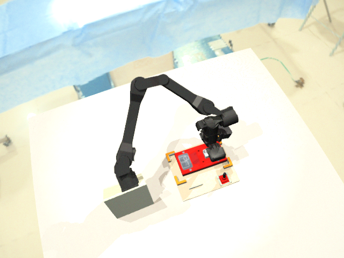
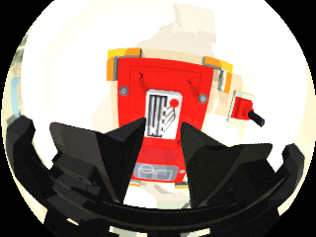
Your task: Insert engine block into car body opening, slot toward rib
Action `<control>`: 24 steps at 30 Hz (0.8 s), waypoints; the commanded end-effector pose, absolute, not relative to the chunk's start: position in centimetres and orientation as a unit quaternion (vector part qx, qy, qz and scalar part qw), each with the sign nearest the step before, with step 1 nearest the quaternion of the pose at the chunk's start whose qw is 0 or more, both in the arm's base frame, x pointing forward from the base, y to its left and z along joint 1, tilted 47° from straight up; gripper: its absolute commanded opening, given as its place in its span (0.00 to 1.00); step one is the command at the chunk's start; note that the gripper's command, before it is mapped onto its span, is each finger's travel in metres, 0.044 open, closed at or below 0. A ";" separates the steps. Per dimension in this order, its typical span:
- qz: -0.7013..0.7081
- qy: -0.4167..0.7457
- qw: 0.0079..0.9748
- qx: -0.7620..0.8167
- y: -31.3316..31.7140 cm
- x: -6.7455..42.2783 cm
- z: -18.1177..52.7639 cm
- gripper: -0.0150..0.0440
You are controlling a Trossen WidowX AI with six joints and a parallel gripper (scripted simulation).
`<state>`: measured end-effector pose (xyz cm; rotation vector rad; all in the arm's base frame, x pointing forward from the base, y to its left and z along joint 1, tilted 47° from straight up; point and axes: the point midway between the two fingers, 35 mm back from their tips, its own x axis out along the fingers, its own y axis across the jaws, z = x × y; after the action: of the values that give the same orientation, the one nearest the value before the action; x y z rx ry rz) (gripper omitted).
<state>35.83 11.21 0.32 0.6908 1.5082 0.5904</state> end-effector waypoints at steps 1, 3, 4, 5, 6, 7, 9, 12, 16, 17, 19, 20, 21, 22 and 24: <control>0.262 0.659 0.637 0.301 11.3 35.8 0.4 0.38; 0.262 0.659 0.637 0.301 11.3 35.8 0.4 0.29; 0.262 0.659 0.637 0.301 11.3 35.8 0.4 0.25; 0.262 0.659 0.637 0.301 11.3 35.8 0.4 0.25; 0.262 0.659 0.637 0.301 11.3 35.8 0.4 0.25; 0.262 0.659 0.637 0.301 11.3 35.8 0.4 0.25; 0.262 0.659 0.637 0.301 11.3 35.8 0.4 0.25; 0.262 0.659 0.637 0.301 11.3 35.8 0.4 0.25; 0.262 0.659 0.637 0.301 11.3 35.8 0.4 0.25; 0.262 0.659 0.637 0.301 11.3 35.8 0.4 0.25; 0.262 0.659 0.637 0.301 11.3 35.8 0.4 0.25; 0.262 0.659 0.637 0.301 11.3 35.8 0.4 0.25; 0.262 0.659 0.637 0.301 11.3 35.8 0.4 0.25; 0.262 0.659 0.637 0.301 11.3 35.8 0.4 0.30; 0.262 0.659 0.637 0.301 11.3 35.8 0.4 0.39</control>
<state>35.83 11.23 0.34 0.6916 1.5080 0.5914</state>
